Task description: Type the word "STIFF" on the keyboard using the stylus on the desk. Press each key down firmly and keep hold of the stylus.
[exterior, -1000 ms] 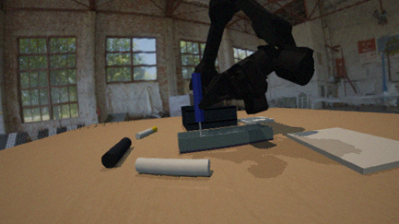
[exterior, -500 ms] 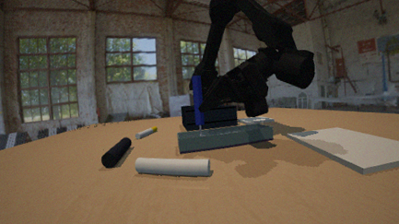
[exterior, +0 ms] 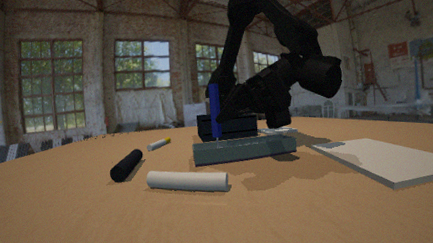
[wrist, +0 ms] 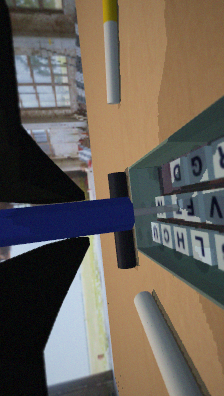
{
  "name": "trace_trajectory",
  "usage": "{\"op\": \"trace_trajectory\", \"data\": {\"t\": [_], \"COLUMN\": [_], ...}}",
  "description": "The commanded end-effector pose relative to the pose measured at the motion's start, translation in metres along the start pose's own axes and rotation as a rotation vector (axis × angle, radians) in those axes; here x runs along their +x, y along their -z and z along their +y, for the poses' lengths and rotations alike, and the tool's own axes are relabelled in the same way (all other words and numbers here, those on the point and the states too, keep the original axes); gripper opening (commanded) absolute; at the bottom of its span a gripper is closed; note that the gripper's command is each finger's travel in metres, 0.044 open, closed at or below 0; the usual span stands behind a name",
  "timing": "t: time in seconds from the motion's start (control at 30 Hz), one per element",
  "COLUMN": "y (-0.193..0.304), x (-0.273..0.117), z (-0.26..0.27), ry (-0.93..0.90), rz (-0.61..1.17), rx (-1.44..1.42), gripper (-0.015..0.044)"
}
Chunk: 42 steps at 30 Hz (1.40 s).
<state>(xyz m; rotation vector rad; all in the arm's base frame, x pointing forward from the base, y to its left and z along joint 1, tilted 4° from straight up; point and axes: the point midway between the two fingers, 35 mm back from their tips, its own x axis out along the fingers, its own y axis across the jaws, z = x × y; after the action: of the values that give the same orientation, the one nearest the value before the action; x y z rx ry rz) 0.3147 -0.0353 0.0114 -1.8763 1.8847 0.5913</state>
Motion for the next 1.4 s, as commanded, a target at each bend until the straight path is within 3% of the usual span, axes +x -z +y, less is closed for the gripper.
{"op": "trace_trajectory", "data": {"t": [0.0, 0.4, 0.63, 0.7, 1.2, 1.37], "y": [0.001, 0.034, 0.029, 0.028, -0.008, -0.013], "x": [0.000, -0.019, -0.017, -0.020, -0.093, -0.095], "z": [0.000, 0.000, 0.000, -0.001, 0.000, 0.001], "ry": [0.000, 0.000, -0.001, 0.000, 0.001, 0.000], "rz": [0.004, 0.004, 0.001, 0.000, -0.005, -0.004], "rx": [-0.001, 0.000, 0.002, 0.002, -0.001, -0.001], "gripper": [0.0081, 0.0081, 0.0044, 0.0000, 0.0000, 0.0000]}}
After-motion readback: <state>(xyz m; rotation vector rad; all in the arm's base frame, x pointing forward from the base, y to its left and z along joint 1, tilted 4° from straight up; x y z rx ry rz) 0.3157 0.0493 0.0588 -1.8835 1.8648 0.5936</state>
